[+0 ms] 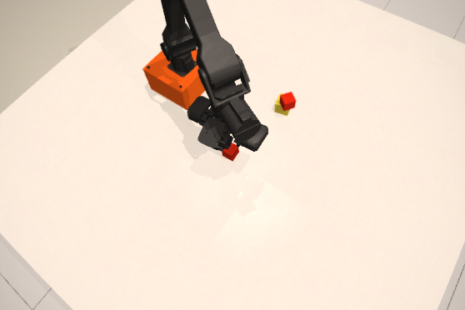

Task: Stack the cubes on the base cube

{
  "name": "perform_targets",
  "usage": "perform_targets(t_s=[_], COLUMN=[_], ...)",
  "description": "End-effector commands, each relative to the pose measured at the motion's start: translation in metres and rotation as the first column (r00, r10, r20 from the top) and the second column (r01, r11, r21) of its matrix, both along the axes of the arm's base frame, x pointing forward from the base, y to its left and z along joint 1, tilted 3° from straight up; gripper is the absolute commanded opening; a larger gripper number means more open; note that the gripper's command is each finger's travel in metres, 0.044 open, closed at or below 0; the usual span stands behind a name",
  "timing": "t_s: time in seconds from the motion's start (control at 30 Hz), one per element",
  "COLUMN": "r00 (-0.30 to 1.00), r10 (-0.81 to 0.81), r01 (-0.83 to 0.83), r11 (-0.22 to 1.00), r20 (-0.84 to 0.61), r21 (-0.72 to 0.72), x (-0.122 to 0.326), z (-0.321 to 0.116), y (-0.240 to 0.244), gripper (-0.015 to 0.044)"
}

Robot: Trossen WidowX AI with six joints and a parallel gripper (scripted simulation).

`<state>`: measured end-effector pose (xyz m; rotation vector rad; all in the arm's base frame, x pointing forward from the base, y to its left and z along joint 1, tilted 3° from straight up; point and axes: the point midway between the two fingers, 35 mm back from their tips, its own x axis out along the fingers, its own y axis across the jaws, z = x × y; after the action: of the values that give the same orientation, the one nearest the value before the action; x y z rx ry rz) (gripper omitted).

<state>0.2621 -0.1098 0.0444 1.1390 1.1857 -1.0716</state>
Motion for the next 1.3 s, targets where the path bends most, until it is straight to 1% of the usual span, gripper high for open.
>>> perform_targets(t_s=[0.0, 0.17, 1.0, 1.2, 1.27], r00=[1.000, 1.000, 1.000, 1.000, 1.000], r10=[-0.004, -0.004, -0.004, -0.004, -0.004], r01=[0.004, 0.004, 0.004, 0.004, 0.004], r11=[1.000, 1.000, 1.000, 1.000, 1.000], r20=[-0.006, -0.006, -0.006, -0.006, -0.006], r21=[0.007, 0.007, 0.007, 0.007, 0.007], x=[-0.002, -0.001, 0.001, 0.001, 0.001], z=[-0.014, -0.028, -0.061, -0.061, -0.061], y=[0.002, 0.001, 0.001, 0.001, 0.001], gripper=[0.0265, 0.0265, 0.0265, 0.0107, 0.0105])
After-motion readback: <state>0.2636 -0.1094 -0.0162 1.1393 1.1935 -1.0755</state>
